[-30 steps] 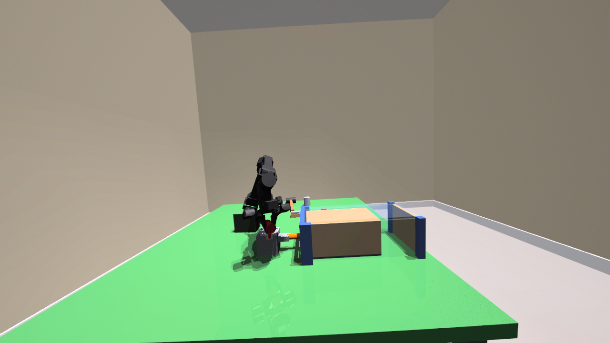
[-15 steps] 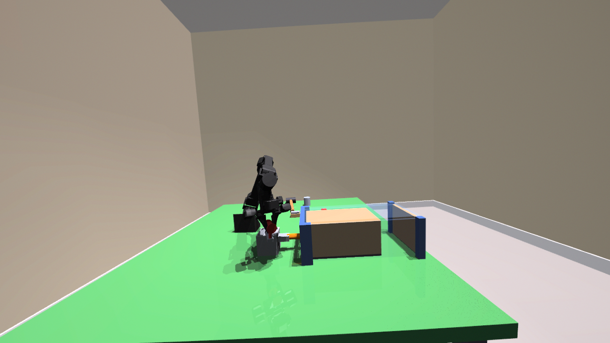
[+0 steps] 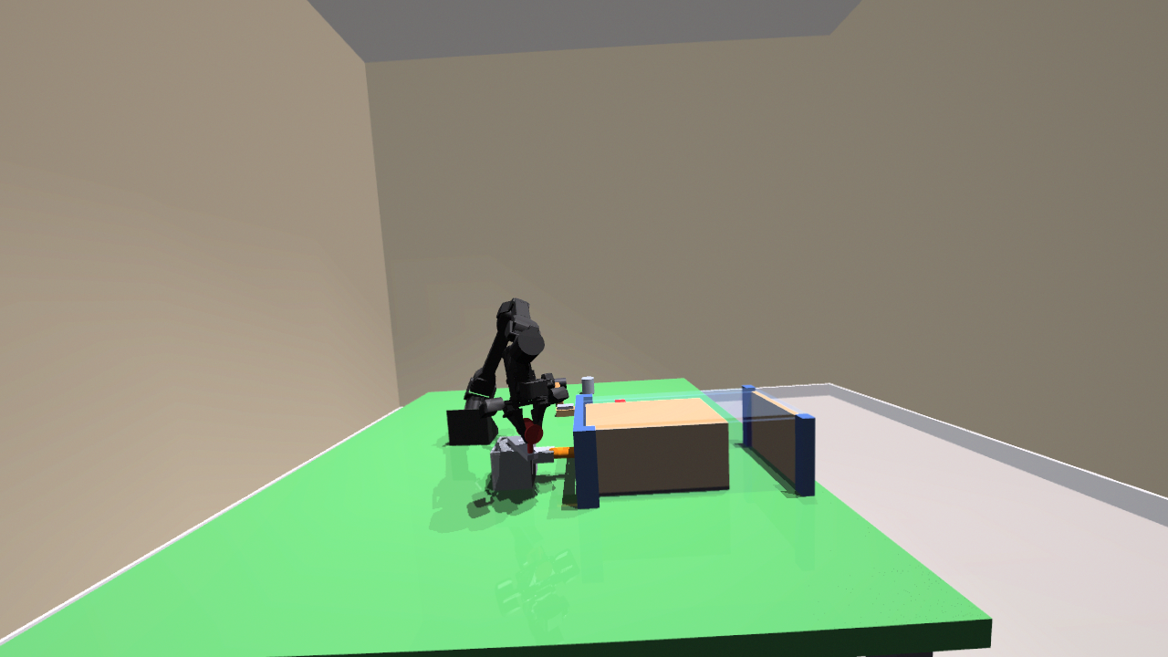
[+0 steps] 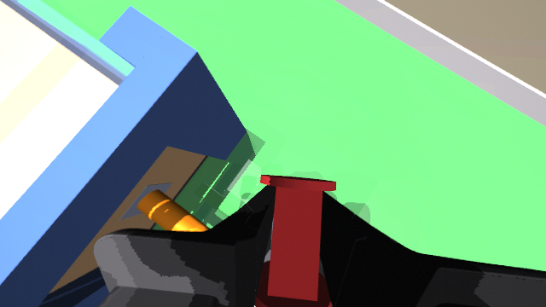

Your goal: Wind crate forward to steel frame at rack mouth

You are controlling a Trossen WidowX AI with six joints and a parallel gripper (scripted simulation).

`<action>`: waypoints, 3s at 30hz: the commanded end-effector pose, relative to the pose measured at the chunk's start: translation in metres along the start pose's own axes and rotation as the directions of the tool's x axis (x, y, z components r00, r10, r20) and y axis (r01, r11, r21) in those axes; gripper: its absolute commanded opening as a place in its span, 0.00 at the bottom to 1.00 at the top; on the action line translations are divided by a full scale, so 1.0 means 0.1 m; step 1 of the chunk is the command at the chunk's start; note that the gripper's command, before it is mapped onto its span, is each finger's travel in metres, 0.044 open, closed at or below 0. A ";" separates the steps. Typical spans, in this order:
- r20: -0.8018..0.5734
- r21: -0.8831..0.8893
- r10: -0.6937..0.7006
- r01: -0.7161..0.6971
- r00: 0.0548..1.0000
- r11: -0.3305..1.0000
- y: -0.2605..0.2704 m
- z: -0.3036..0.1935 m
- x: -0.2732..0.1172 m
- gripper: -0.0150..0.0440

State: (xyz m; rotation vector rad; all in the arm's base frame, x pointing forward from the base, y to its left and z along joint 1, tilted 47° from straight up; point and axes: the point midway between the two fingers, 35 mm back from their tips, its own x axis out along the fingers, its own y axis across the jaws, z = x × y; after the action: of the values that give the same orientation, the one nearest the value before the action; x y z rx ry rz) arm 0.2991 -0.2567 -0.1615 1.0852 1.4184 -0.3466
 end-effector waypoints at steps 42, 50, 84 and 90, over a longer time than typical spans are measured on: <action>-0.005 -0.016 0.014 -0.015 1.000 1.000 0.44 -0.13 -0.06 0.83; -0.005 -0.016 0.014 -0.014 1.000 1.000 0.44 -0.09 -0.11 1.00; -0.367 0.020 0.065 -0.061 0.928 0.998 -0.44 -0.84 -1.58 1.00; -0.367 0.020 0.065 -0.061 0.928 0.998 -0.44 -0.84 -1.58 1.00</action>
State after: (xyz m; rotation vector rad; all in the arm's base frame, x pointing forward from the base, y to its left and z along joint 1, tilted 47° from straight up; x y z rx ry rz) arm 0.1824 -0.2785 -0.0209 1.2546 1.6964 -0.1163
